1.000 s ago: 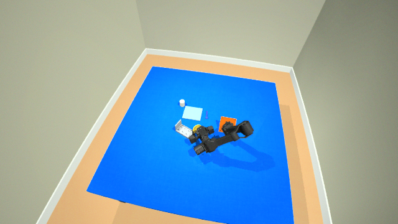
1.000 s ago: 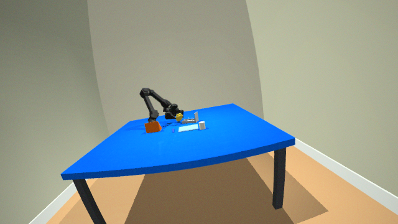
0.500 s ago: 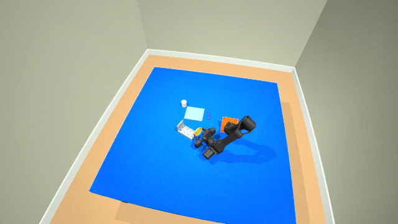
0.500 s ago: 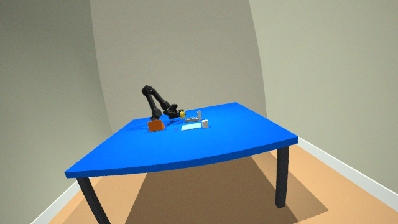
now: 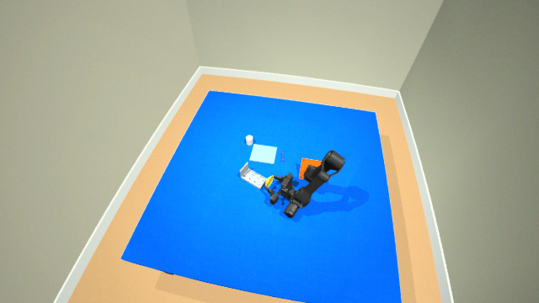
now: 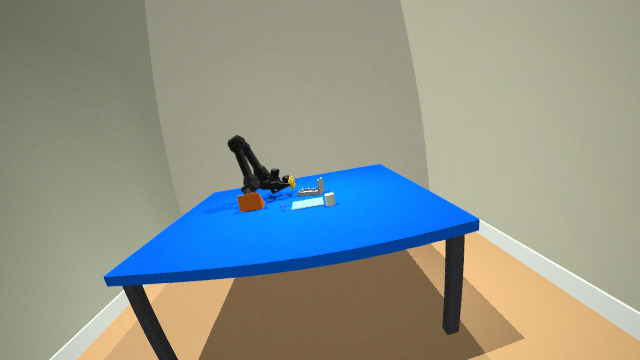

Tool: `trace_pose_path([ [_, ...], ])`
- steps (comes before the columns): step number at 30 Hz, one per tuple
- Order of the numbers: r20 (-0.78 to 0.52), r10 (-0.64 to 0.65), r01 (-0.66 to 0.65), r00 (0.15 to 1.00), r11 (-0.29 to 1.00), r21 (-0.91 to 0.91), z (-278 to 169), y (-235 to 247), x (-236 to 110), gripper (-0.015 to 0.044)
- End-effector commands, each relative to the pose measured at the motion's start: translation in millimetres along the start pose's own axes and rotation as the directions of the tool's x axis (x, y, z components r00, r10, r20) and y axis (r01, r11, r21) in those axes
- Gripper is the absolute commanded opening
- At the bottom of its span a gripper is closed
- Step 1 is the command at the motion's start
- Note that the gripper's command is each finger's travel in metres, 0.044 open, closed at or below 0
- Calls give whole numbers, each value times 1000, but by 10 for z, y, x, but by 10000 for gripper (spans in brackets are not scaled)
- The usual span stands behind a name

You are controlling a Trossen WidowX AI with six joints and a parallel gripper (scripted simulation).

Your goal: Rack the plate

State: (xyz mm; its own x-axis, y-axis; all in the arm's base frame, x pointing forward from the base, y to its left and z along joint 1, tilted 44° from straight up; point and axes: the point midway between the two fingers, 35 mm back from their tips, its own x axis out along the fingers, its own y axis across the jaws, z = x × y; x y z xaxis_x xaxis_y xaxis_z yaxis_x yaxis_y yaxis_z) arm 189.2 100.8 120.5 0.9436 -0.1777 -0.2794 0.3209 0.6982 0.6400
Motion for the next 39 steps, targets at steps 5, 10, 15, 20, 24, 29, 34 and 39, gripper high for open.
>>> trace_pose_path([
  [5, 14, 15, -15, 1000, 1000, 10, 9, -8, -12, 0],
  [10, 10, 10, -10, 1000, 1000, 9, 0, -5, 41, 0],
  [15, 8, 11, -11, 1000, 1000, 6, 2, 7, 118, 0],
  [20, 9, 11, -12, 1000, 1000, 14, 6, 26, 210, 0],
  [24, 9, 12, -12, 1000, 1000, 15, 9, 29, 222, 0],
  [29, 9, 11, -11, 1000, 1000, 20, 5, 36, 285, 0],
  [34, 11, 14, -14, 1000, 1000, 24, 11, 46, 358, 0],
  [39, 11, 13, -14, 1000, 999, 29, 10, 51, 426, 0],
])
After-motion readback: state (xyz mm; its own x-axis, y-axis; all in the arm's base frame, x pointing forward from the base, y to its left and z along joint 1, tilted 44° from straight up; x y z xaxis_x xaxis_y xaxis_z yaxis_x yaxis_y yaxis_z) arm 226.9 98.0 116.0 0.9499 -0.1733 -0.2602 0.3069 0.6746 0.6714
